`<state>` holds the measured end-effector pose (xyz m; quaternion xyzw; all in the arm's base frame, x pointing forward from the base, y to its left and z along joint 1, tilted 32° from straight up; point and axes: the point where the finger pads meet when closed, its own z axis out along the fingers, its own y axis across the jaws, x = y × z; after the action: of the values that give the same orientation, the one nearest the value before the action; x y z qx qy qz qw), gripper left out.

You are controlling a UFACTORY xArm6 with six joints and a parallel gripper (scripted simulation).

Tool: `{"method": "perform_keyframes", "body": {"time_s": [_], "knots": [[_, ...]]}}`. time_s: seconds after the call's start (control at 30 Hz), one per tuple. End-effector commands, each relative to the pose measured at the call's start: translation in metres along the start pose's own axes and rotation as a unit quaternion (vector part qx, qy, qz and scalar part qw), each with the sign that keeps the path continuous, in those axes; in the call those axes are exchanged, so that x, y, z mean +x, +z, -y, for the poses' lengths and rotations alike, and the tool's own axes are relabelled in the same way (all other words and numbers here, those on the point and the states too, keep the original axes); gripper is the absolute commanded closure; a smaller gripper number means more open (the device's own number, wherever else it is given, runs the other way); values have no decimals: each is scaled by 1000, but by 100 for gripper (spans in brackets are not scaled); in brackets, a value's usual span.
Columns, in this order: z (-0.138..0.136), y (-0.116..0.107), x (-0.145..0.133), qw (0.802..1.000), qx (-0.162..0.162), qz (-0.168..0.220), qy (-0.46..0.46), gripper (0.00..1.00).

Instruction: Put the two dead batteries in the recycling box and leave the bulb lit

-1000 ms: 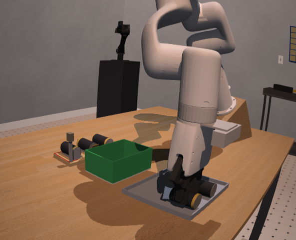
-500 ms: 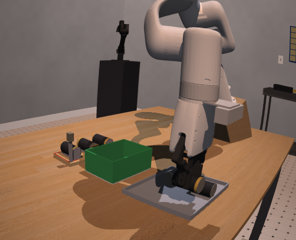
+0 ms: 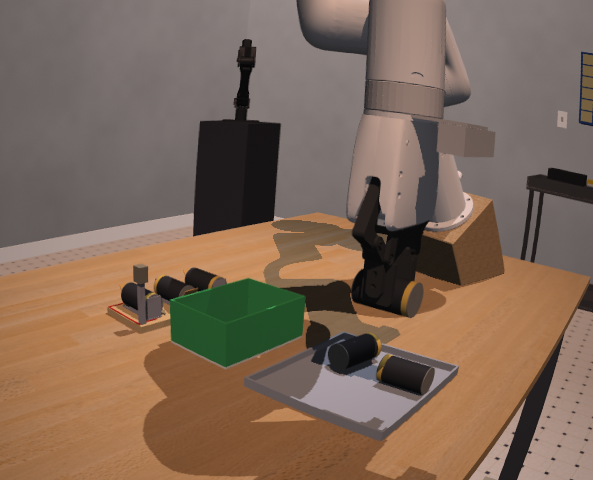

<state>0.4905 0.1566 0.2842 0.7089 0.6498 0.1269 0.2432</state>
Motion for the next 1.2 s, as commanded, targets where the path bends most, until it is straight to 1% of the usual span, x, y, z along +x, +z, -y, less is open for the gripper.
{"method": "perform_keyframes", "body": {"time_s": [0.0, 0.13, 0.23, 0.3, 0.4, 0.53, 0.6, 0.73, 0.87, 1.03, 1.17], "knots": [[1, -4, -2, 1000, 1, 2, 0, 72], [4, -4, -10, 1000, 1, 2, 0, 72], [11, -4, -29, 1000, 1, 2, 0, 72], [18, -4, -49, 1000, 1, 2, 0, 72], [31, -5, -87, 1000, 1, 2, 0, 72], [43, -5, -123, 1000, 1, 2, 0, 72], [43, -5, -123, 1000, 1, 2, 0, 72], [59, -5, -168, 1000, 1, 2, 0, 72], [70, -5, -202, 1000, 1, 2, 0, 72], [79, -5, -226, 1000, 1, 2, 0, 72], [80, -5, -230, 1000, 1, 2, 0, 72]]}}
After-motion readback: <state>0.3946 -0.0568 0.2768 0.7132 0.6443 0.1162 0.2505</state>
